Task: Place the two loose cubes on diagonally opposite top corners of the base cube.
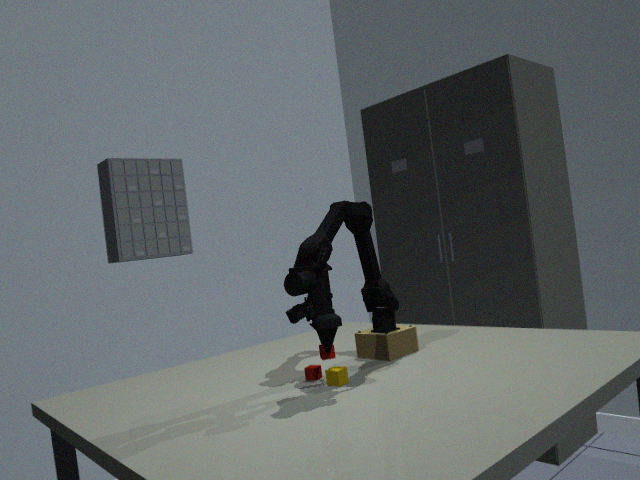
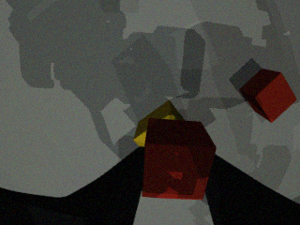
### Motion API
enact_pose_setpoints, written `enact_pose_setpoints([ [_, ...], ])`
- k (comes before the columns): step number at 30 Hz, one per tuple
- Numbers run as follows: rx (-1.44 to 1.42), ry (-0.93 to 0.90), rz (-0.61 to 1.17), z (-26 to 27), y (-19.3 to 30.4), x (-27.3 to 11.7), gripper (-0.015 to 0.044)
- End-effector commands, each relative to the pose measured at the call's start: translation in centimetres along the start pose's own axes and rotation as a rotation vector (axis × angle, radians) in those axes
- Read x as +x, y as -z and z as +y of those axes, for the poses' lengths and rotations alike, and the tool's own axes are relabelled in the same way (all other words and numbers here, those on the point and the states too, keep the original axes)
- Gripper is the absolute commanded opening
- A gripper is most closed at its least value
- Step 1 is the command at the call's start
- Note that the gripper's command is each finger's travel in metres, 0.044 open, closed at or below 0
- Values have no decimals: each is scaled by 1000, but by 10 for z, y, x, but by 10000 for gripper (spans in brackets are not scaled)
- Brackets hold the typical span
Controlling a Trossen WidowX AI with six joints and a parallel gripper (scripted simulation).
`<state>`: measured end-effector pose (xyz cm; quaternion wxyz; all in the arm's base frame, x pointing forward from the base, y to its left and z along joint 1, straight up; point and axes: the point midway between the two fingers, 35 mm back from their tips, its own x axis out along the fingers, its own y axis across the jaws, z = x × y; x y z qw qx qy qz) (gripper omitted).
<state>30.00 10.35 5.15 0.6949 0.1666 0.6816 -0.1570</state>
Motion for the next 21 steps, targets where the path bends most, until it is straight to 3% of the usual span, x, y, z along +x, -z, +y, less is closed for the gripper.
enact_pose_setpoints([
  [1, 18, 0, -3, 1, 0, 0, 105],
  [21, 25, 1, -3, 0, -1, 26, 105],
])
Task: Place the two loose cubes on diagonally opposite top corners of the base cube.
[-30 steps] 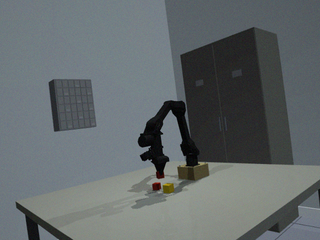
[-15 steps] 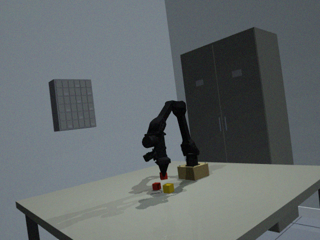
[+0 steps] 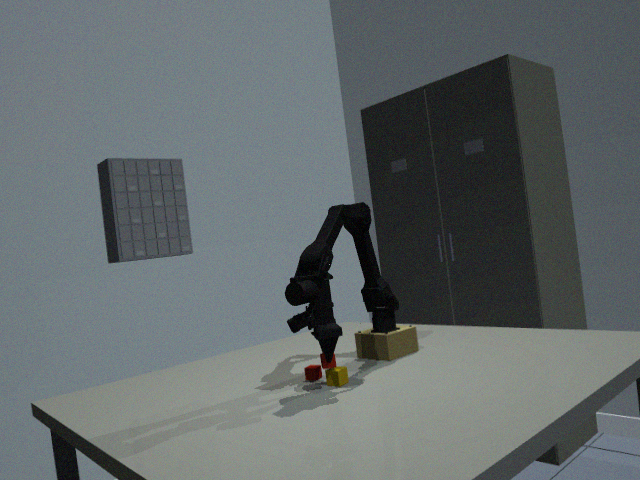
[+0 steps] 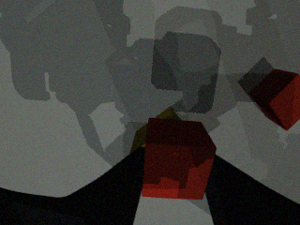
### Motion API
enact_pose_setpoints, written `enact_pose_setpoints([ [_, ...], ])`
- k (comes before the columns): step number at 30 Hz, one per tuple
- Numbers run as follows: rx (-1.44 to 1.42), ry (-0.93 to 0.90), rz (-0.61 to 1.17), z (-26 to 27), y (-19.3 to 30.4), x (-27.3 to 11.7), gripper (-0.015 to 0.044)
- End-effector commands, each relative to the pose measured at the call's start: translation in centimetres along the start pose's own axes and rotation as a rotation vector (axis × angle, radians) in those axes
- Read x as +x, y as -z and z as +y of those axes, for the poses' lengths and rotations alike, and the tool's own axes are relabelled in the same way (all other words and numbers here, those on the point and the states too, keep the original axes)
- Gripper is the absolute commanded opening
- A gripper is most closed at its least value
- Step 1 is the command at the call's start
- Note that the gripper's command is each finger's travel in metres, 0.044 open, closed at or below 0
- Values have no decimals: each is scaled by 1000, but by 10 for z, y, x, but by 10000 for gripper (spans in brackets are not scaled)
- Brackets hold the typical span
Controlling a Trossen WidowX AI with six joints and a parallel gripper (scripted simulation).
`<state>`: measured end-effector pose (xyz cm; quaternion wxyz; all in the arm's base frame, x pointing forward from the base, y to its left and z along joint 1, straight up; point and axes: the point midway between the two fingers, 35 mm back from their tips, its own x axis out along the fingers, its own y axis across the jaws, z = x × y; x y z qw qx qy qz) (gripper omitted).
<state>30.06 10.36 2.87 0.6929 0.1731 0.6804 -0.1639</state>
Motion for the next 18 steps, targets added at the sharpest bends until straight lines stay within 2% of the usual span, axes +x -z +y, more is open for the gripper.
enact_pose_setpoints([
  [1, 5, -1, -3, 0, -1, 4, 105],
  [18, -1, 0, -3, 0, -1, 5, 105],
])
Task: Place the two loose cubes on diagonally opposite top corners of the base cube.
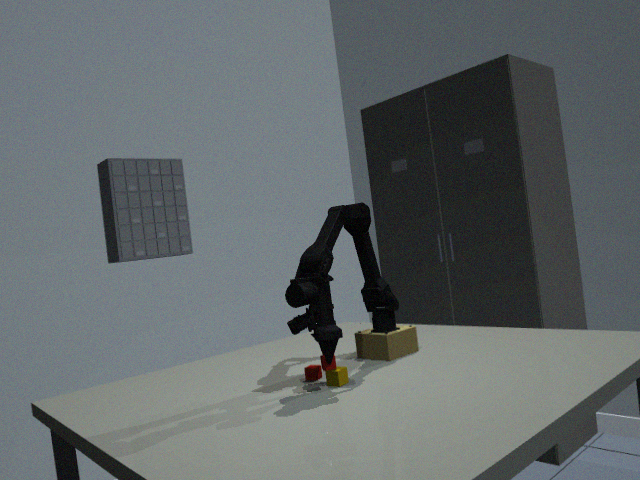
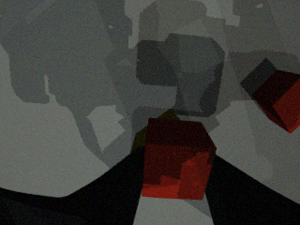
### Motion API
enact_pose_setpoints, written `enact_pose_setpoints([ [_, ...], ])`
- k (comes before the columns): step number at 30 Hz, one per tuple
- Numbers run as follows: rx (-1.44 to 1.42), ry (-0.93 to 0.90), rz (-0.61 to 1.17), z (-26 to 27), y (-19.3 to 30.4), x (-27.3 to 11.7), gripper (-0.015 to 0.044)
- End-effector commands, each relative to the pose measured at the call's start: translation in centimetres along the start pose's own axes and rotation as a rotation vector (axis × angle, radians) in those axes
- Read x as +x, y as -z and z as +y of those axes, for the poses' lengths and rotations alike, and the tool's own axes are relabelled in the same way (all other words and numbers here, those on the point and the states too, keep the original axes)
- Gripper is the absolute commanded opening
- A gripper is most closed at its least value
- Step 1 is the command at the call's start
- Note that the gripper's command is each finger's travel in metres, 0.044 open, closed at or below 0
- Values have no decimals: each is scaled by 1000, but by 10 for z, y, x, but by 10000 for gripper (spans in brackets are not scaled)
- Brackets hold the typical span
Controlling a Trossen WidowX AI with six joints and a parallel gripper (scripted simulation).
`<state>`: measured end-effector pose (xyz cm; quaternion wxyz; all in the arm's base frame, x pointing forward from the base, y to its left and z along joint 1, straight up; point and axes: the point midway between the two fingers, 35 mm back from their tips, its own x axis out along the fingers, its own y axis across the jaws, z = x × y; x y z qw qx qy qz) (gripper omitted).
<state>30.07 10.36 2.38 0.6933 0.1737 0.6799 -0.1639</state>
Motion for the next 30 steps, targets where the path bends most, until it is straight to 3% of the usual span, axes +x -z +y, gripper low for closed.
enact_pose_setpoints([
  [1, -2, 1, -2, 0, 0, 0, 105],
  [5, -2, 1, -2, 0, 0, 0, 105],
  [9, -2, 1, -2, 0, 0, 0, 205],
  [30, 0, 0, 0, 0, 0, -24, 205],
])
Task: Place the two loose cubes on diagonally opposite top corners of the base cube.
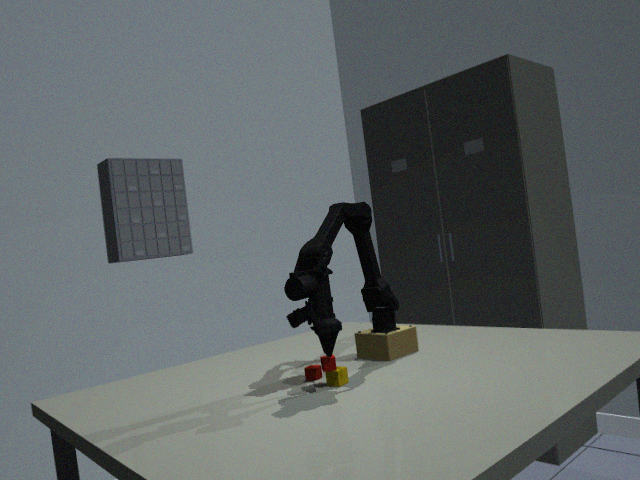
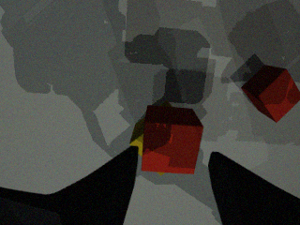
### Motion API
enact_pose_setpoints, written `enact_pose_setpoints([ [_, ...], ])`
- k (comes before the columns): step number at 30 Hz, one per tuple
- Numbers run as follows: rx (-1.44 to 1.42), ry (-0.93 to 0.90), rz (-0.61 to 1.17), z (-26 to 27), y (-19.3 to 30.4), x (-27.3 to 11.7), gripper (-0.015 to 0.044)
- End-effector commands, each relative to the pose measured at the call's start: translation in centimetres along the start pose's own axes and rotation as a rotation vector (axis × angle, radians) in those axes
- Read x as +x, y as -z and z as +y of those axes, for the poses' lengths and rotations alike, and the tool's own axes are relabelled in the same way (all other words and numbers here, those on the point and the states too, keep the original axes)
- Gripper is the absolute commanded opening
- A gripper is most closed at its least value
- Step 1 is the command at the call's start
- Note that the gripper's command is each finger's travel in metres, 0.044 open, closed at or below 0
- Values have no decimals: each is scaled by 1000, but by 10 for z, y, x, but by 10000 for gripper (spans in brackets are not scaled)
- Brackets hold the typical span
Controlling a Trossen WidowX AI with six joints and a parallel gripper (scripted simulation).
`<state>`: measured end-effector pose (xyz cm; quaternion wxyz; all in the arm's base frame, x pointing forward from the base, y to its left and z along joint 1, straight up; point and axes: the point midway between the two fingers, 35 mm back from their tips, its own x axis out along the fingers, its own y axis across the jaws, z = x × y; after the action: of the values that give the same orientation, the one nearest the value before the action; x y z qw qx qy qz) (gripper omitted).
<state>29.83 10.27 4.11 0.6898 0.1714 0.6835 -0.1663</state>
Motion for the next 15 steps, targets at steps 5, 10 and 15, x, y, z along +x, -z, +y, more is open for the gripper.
enact_pose_setpoints([
  [5, 0, -9, -8, 2, -1, -13, 205],
  [10, 0, -9, -8, 2, -1, -13, 205],
  [15, 201, -4, -6, -26, -14, -22, 265],
])
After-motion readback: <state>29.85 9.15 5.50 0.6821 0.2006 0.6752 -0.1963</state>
